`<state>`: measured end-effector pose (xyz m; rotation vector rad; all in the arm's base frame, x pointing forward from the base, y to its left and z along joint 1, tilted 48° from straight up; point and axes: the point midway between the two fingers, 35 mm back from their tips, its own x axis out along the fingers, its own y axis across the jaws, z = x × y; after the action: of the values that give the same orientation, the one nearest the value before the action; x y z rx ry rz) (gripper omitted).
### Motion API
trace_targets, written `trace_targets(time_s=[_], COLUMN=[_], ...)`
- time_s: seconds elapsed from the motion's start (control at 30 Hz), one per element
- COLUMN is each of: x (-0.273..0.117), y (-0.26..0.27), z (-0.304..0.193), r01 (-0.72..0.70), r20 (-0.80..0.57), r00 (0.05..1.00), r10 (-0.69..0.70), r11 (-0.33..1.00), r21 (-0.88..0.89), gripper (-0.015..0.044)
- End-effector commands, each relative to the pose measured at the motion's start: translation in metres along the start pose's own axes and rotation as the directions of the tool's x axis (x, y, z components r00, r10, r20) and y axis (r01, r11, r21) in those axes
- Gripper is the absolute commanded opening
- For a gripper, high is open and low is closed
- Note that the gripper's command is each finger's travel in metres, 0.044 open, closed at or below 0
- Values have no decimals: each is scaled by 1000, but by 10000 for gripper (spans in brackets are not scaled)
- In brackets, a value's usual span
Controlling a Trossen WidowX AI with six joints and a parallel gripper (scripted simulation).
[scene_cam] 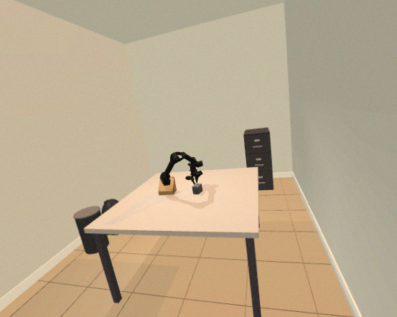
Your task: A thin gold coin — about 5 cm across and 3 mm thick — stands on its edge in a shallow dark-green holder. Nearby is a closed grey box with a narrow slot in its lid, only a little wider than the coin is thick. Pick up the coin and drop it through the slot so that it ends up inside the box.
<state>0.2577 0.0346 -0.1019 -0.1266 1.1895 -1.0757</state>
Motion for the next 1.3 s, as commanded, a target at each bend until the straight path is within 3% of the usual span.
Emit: trace_targets(time_s=[0.0,0.47,0.67,1.27], x=[7,27,27,9], y=[-1,-3,-3,0], z=[-1,-1,-1,0], r01=[5,8,8,4], r20=[2,4,4,2], r00=[1000,1000,1000,1000], r10=[-5,-8,-8,-4], r11=[1000,1000,1000,1000], r21=[-9,-8,-8,-9], gripper=[161,161,3,0])
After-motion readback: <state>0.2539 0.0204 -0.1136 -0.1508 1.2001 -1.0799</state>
